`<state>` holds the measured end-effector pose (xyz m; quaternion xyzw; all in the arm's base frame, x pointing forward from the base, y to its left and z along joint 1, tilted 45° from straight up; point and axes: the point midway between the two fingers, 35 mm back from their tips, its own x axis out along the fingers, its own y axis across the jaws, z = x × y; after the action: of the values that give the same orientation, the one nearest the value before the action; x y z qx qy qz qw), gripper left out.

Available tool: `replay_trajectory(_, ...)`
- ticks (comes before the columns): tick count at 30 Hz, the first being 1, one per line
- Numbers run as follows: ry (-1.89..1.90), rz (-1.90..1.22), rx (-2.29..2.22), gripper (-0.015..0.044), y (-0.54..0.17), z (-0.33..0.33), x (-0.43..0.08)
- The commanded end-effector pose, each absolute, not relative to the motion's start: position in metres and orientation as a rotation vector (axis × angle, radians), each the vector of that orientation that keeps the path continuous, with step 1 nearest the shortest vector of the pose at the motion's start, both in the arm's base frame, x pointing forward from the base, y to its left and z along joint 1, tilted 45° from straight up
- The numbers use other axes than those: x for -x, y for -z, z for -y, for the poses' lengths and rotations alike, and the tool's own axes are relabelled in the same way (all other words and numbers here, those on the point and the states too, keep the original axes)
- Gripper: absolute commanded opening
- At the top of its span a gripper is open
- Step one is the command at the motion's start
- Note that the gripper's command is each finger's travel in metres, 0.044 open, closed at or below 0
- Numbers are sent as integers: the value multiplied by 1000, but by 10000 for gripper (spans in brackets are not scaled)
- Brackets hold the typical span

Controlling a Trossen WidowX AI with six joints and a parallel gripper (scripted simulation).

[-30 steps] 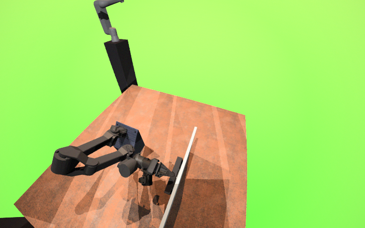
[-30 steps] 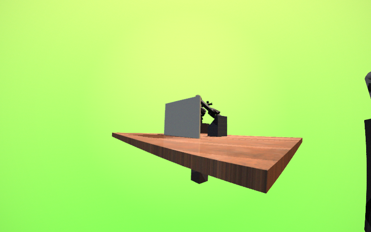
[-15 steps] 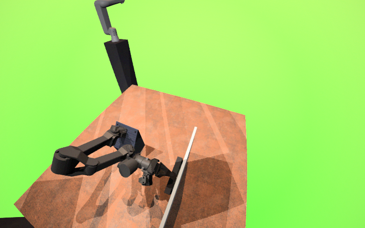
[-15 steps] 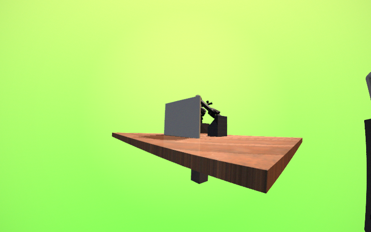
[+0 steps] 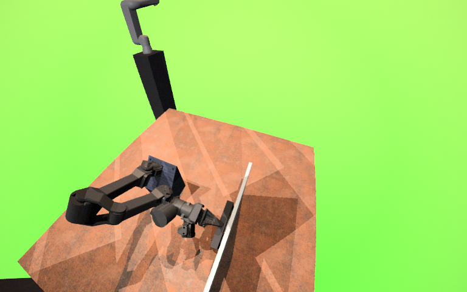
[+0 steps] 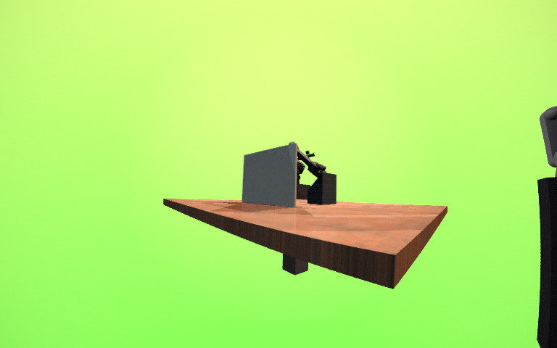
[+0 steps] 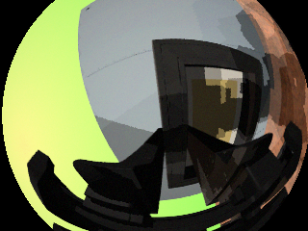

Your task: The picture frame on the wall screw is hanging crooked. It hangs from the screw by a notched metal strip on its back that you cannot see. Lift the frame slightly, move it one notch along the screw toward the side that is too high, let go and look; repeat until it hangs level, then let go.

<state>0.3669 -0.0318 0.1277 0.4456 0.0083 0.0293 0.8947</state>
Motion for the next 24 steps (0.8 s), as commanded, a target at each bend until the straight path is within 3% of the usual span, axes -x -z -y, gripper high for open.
replay_trajectory(1, -59, -16, -921, 62, -128, 32, -367)
replay_trajectory(5, -59, -16, -921, 0, -128, 32, -367)
replay_trajectory(24, -59, -16, -921, 0, -131, 30, -367)
